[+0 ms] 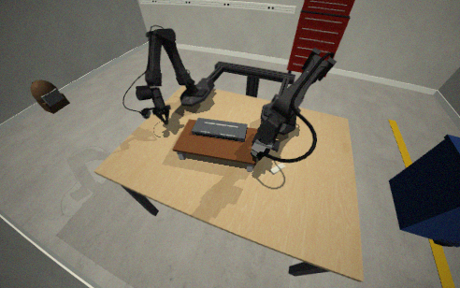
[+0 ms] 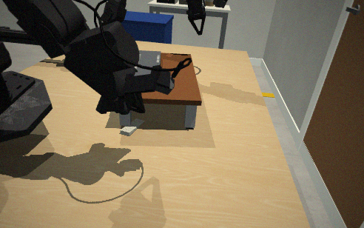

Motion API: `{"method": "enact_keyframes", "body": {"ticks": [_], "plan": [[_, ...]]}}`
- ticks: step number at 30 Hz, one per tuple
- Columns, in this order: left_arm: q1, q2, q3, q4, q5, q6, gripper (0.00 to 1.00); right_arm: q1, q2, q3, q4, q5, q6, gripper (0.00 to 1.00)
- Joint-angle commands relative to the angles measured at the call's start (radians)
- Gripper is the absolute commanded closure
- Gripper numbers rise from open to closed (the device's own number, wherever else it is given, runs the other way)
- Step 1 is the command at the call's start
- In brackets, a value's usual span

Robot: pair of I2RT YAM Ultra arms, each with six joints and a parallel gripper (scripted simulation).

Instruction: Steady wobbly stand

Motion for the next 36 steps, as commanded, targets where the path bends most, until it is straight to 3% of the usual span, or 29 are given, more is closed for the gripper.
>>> {"method": "enact_keyframes", "body": {"ticks": [1,7,15,18,28,36], "plan": [[0.011,-0.041,-0.03,0.135,0.052,0.029,1.0,0.006,0.004,0.034,0.041,0.047,-0.03,1.0],[0.104,-0.202,-0.096,0.303,0.096,0.063,1.0,0.016,-0.129,0.113,0.095,0.123,-0.046,1.0],[0.215,-0.394,-0.174,0.524,0.165,0.105,1.0,0.019,-0.229,0.217,0.166,0.214,-0.076,1.0],[0.231,-0.394,-0.185,0.566,0.182,0.108,1.0,0.005,-0.2,0.234,0.16,0.216,-0.081,1.0],[0.358,-0.635,-0.277,0.818,0.249,0.159,1.0,0.024,-0.371,0.345,0.25,0.332,-0.11,1.0],[0.408,-0.684,-0.309,0.872,0.283,0.158,1.0,0.024,-0.39,0.394,0.213,0.344,-0.117,1.0]]}}
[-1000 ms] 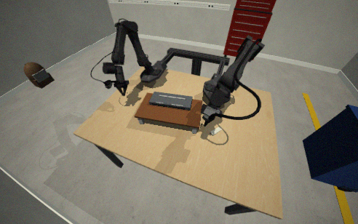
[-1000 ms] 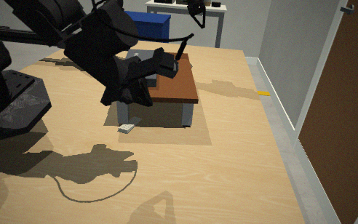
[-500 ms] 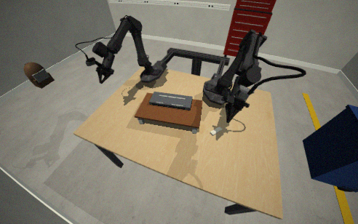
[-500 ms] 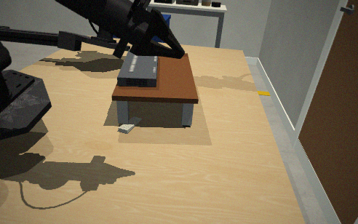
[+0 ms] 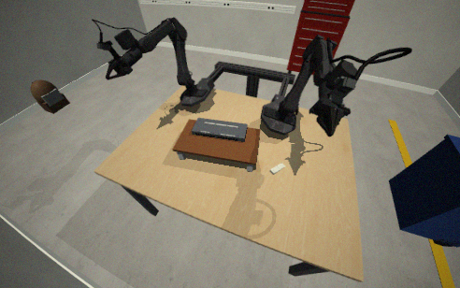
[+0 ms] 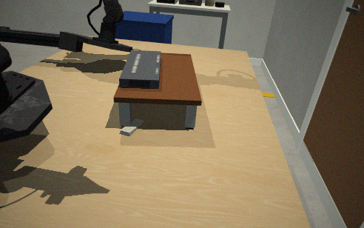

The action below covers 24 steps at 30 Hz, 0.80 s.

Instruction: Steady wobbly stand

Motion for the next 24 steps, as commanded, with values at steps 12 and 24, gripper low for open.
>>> {"method": "enact_keyframes", "body": {"ticks": [12,24], "plan": [[-0.013,-0.021,0.034,-0.014,-0.011,0.004,1.0,0.012,-0.009,0.015,-0.01,0.01,0.008,1.0],[-0.011,0.0,0.019,-0.018,-0.011,0.006,1.0,0.0,-0.028,0.006,-0.017,0.006,0.009,1.0]]}}
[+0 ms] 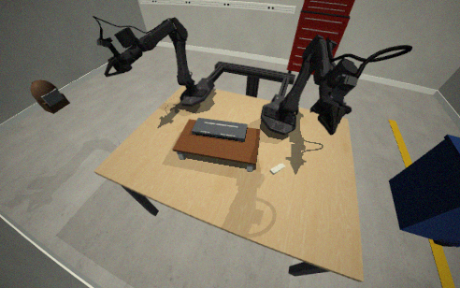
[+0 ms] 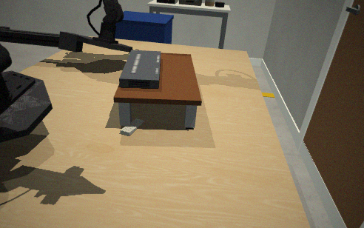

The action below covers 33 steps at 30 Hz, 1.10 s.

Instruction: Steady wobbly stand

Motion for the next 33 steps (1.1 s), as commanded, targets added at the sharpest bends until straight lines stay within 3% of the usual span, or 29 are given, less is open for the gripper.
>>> {"method": "enact_keyframes", "body": {"ticks": [1,33], "plan": [[-0.013,-0.01,0.017,-0.011,-0.005,0.007,1.0,-0.003,-0.008,-0.003,-0.024,0.004,0.007,1.0],[-0.017,-0.014,0.021,-0.006,-0.006,0.007,1.0,0.003,0.009,-0.012,-0.026,0.007,0.007,1.0]]}}
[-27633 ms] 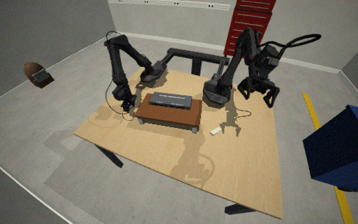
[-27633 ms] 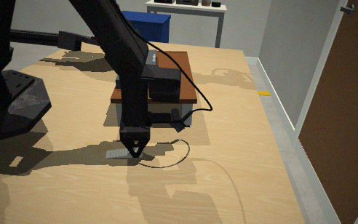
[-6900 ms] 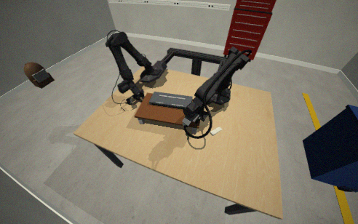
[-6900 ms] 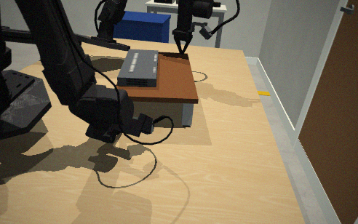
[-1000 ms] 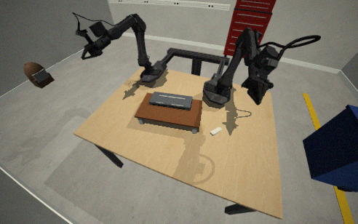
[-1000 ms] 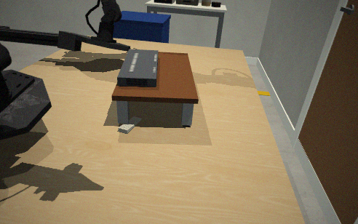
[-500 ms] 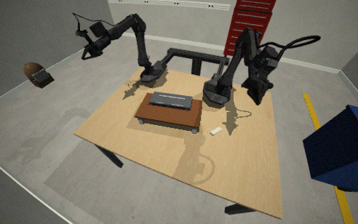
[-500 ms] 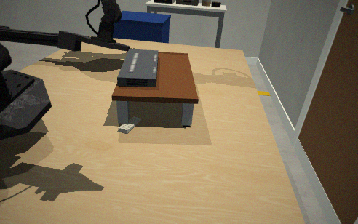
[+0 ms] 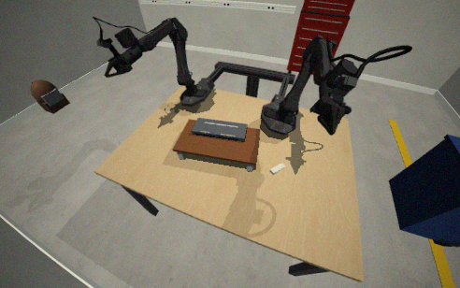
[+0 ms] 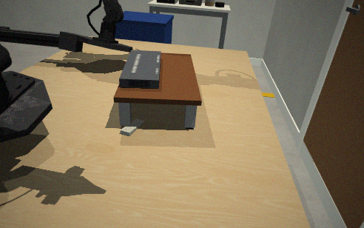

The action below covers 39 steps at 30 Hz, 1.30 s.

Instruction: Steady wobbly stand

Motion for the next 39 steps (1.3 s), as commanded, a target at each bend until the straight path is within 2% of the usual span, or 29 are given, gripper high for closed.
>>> {"method": "enact_keyframes", "body": {"ticks": [1,29,39], "plan": [[-0.017,-0.014,0.024,-0.007,-0.004,0.007,1.0,0.004,0.005,-0.01,-0.019,0.006,0.007,1.0],[-0.017,-0.002,0.031,-0.011,-0.004,0.007,1.0,0.007,-0.01,-0.022,0.01,0.006,0.007,1.0],[-0.017,0.001,0.031,-0.012,-0.004,0.007,1.0,0.008,-0.014,0.015,-0.009,0.005,0.007,1.0]]}}
